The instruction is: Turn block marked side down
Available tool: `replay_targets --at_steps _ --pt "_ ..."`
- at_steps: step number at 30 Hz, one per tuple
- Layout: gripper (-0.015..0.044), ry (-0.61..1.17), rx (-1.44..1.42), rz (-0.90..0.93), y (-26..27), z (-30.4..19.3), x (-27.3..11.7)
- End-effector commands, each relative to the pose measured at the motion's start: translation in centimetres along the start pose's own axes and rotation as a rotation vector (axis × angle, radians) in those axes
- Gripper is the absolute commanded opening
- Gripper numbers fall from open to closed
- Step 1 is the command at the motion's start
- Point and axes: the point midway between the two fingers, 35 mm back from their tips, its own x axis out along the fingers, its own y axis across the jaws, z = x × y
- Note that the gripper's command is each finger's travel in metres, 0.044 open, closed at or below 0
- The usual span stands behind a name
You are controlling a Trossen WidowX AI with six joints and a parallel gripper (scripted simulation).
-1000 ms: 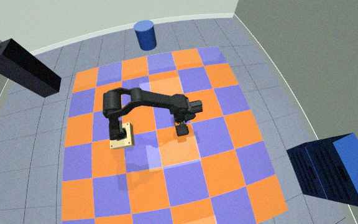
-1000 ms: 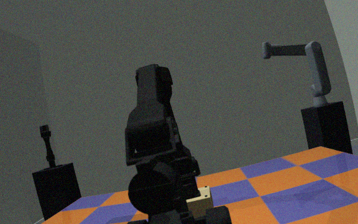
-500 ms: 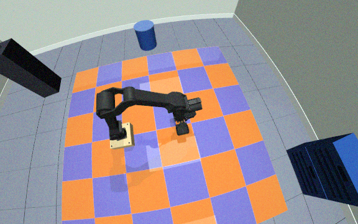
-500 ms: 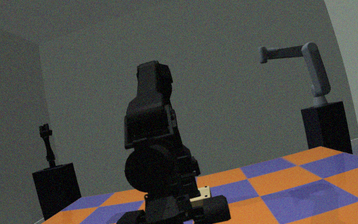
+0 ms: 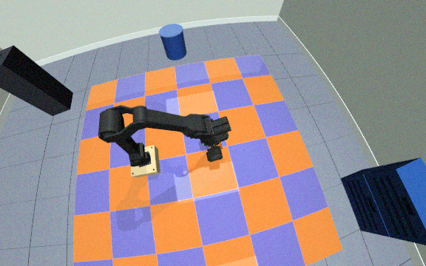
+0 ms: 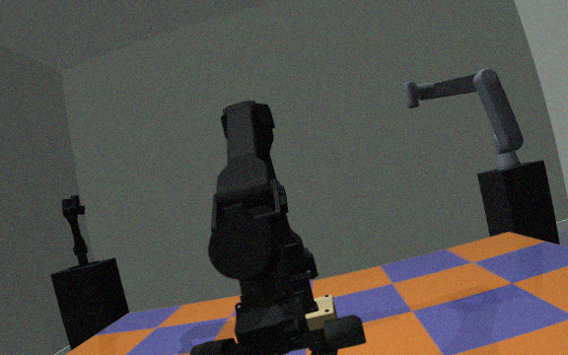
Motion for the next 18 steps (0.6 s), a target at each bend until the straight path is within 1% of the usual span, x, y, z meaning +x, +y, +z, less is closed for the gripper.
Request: replay_targets --at_steps 1,11,18 --pt "0.0 -0.072 -0.004 -0.005 -0.08 0.15 -0.35" --pt "0.0 -0.225 -0.003 -0.005 -0.1 -0.29 -0.63" --pt "0.0 -0.238 -0.003 -0.005 -0.1 -0.32 -0.62"
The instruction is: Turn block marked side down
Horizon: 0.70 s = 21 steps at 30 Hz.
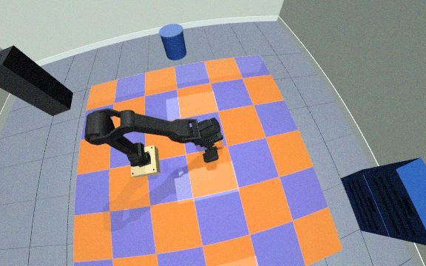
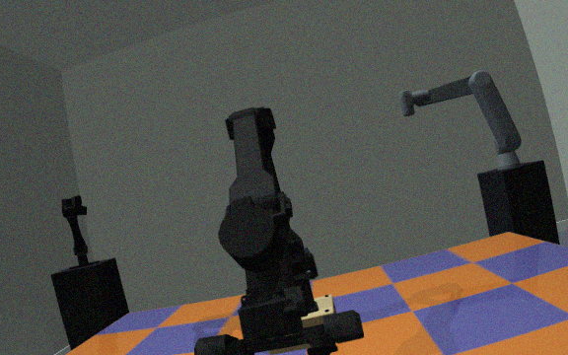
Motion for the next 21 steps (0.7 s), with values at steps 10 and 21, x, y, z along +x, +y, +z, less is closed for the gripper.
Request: replay_targets --at_steps 10,21 --pt "0.0 -0.157 -0.006 -0.004 0.0 0.3 2.1" --pt "0.0 -0.316 -0.006 -0.003 0.0 -0.2 3.3"
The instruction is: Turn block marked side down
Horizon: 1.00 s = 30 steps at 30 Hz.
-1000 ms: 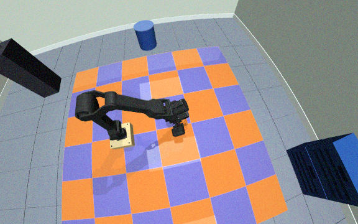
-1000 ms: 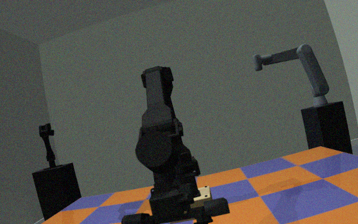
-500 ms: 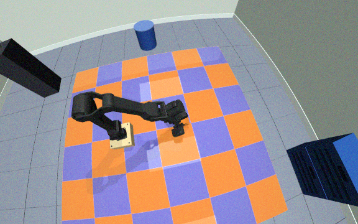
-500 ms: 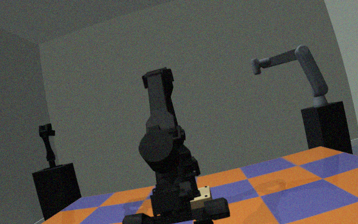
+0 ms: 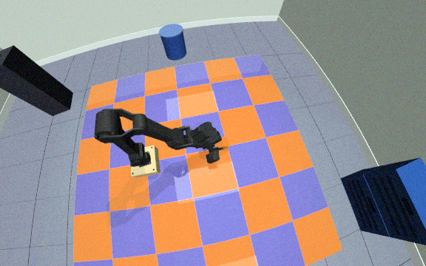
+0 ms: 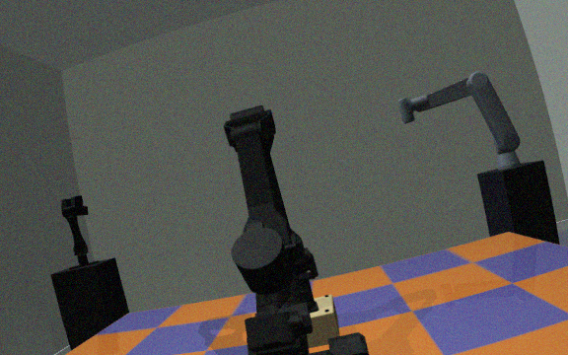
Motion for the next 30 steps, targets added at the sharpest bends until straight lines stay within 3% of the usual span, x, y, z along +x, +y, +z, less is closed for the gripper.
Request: replay_targets --at_steps 1,15,30 --pt "0.0 -0.034 -0.006 -0.004 -0.1 -1.0 0.2" --pt "0.0 -0.231 -0.005 -0.005 -0.2 -1.8 -0.9" --pt "0.0 -0.268 -0.006 -0.005 -0.2 -1.6 -1.3"
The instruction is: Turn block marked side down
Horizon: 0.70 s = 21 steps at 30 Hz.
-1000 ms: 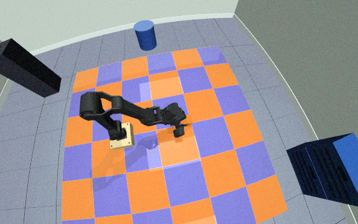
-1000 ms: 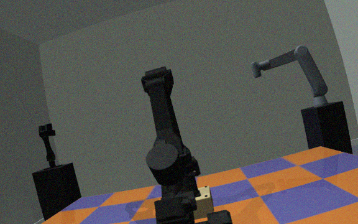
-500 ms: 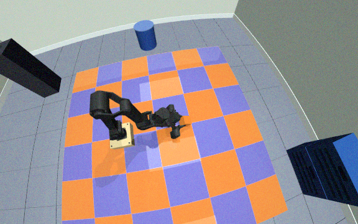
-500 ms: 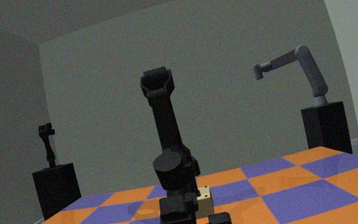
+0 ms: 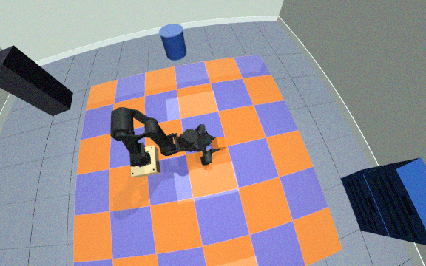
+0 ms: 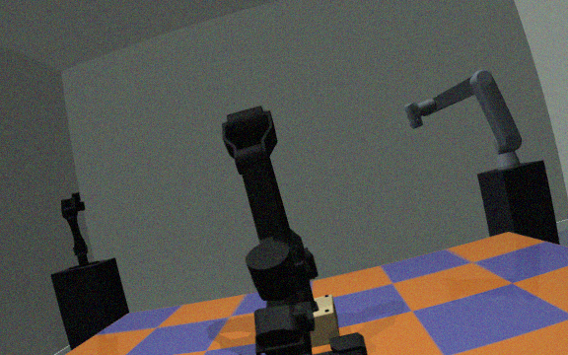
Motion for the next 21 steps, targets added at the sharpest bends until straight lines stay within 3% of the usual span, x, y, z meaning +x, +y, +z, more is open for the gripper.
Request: replay_targets --at_steps 1,4,21 --pt "0.0 -0.008 -0.005 -0.005 -0.08 0.16 -0.02" --pt "0.0 -0.008 -0.005 -0.005 -0.08 0.16 -0.02" --pt "0.044 -0.008 -0.005 -0.005 -0.08 0.16 -0.02"
